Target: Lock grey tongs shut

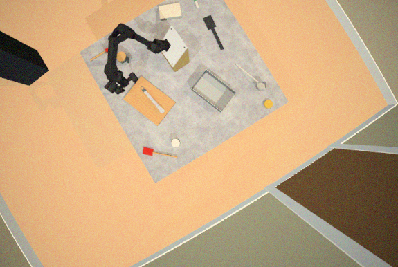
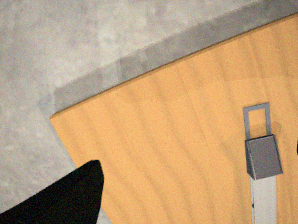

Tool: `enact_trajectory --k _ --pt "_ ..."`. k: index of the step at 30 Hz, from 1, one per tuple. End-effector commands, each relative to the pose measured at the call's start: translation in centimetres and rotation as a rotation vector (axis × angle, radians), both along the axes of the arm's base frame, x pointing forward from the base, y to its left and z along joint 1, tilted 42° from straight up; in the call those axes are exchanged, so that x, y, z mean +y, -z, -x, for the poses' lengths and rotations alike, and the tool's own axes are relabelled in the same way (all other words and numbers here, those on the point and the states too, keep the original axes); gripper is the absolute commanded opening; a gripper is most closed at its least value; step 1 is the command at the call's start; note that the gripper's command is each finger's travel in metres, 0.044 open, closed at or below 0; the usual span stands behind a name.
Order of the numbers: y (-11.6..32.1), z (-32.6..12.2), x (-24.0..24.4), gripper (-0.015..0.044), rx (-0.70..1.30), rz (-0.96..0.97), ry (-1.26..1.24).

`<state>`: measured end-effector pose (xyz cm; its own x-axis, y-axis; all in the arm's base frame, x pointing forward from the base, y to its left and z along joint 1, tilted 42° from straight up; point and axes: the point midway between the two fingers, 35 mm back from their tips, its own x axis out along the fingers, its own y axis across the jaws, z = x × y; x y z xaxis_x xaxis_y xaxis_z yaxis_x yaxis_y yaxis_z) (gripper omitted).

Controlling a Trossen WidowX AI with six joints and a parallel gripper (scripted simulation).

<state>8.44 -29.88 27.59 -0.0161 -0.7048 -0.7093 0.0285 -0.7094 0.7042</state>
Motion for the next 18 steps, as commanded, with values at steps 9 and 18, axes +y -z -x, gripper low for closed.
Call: enact_trajectory --k 9,18 --pt "-3.6 0.6 4.0 0.0440 -0.003 0.003 -0.009" --pt "-3.6 0.6 4.0 0.0440 -0.003 0.003 -0.009"
